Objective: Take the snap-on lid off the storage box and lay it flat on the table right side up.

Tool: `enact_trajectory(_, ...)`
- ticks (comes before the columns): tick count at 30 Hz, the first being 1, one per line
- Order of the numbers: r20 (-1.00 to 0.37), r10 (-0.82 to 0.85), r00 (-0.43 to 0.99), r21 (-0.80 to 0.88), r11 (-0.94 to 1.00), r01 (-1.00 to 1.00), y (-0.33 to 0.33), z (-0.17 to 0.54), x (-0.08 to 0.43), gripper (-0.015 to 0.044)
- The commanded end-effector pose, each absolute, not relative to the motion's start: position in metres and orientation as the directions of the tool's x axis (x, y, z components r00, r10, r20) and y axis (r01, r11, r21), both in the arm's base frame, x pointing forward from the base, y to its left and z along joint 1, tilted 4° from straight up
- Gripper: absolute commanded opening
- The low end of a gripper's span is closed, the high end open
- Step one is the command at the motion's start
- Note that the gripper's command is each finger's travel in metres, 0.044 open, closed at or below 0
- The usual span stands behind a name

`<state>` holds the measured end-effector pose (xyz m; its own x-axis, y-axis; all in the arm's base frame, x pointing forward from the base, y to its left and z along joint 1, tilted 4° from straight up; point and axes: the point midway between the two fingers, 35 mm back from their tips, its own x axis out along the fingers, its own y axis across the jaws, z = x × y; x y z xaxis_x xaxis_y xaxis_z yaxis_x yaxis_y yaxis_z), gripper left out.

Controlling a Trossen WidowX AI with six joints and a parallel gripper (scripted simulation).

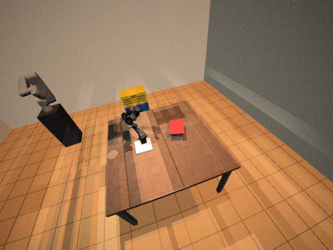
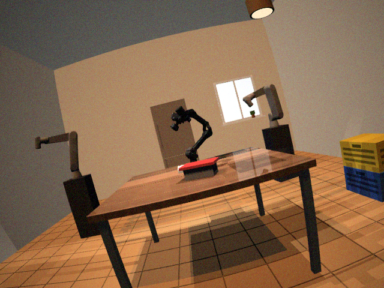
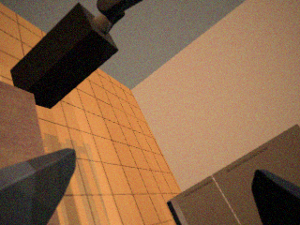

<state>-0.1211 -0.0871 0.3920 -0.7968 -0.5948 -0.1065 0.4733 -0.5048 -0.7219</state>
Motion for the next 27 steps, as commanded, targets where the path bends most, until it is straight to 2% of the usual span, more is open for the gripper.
enact_trajectory(1,-0.109,-0.603,-0.791,-0.715,-0.506,0.483,-0.089,0.392,-0.120,0.0374)
enact_trajectory(6,-0.164,-0.782,-0.602,-0.493,-0.463,0.736,-0.140,0.380,-0.073,0.0242)
enact_trajectory(7,-0.177,-0.815,-0.552,-0.435,-0.438,0.787,-0.149,0.377,-0.060,0.0235)
enact_trajectory(10,-0.219,-0.894,-0.392,-0.252,-0.336,0.907,-0.171,0.367,-0.018,0.0235)
enact_trajectory(12,-0.227,-0.906,-0.357,-0.211,-0.312,0.926,-0.174,0.364,-0.009,0.0235)
enact_trajectory(17,-0.292,-0.952,-0.093,0.094,-0.125,0.988,-0.185,0.344,0.064,0.0235)
enact_trajectory(20,-0.334,-0.940,0.072,0.277,-0.025,0.960,-0.179,0.330,0.110,0.0235)
enact_trajectory(22,-0.344,-0.933,0.108,0.317,-0.007,0.948,-0.176,0.327,0.120,0.0235)
enact_trajectory(27,-0.414,-0.838,0.355,0.574,0.062,0.817,-0.142,0.301,0.189,0.0235)
